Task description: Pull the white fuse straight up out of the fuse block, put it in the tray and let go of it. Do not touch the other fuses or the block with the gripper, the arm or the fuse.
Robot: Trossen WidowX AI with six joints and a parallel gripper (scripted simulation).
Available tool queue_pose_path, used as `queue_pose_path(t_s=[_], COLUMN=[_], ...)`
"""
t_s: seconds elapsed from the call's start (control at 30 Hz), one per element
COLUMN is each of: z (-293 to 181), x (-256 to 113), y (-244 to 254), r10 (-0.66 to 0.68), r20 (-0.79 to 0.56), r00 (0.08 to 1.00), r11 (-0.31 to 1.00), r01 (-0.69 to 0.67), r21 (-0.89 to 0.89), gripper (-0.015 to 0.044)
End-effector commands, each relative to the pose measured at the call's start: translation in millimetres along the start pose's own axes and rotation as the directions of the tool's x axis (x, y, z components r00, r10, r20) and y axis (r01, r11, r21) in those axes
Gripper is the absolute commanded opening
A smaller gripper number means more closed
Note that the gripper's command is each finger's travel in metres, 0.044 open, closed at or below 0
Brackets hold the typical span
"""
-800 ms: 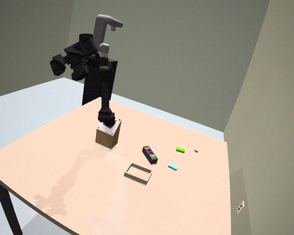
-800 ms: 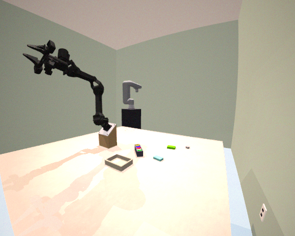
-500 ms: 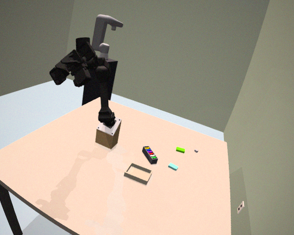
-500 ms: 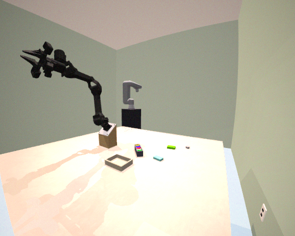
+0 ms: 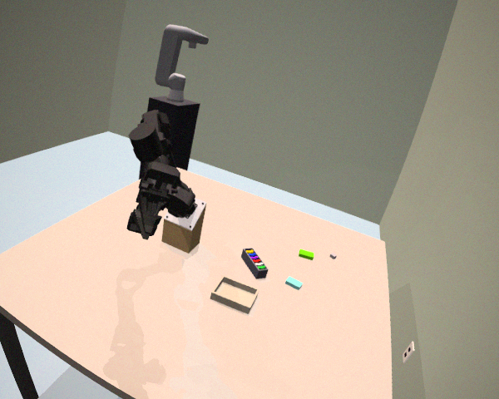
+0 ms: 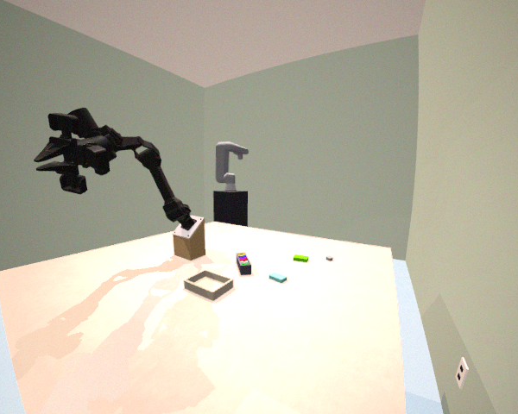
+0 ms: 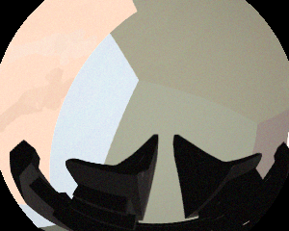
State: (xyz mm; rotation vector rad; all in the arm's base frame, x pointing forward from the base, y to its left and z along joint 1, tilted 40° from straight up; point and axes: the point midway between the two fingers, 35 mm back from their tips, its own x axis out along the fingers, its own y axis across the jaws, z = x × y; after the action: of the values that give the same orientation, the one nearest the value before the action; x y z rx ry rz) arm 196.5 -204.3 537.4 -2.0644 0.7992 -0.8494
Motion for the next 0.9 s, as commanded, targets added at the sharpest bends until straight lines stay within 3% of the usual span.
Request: queue_pose_path(t_s=[0.0, 0.17, 0.5, 0.87], z=[63, 132, 252, 384], x=[24, 33, 17, -62], y=[34, 65, 116, 186], r10=[0.116, 0.224, 0.404, 0.654], r20=[0.147, 0.286, 0.497, 0.572], r00=[0.982, 0.932, 0.768, 0.496], r11=[0.983, 0.93, 0.824, 0.582], r01=[-0.135, -0.292, -0.542, -0.813], r21=[0.127, 0.224, 0.167, 0.04], gripper=[0.0073, 0.0073, 0.0073, 0.0073])
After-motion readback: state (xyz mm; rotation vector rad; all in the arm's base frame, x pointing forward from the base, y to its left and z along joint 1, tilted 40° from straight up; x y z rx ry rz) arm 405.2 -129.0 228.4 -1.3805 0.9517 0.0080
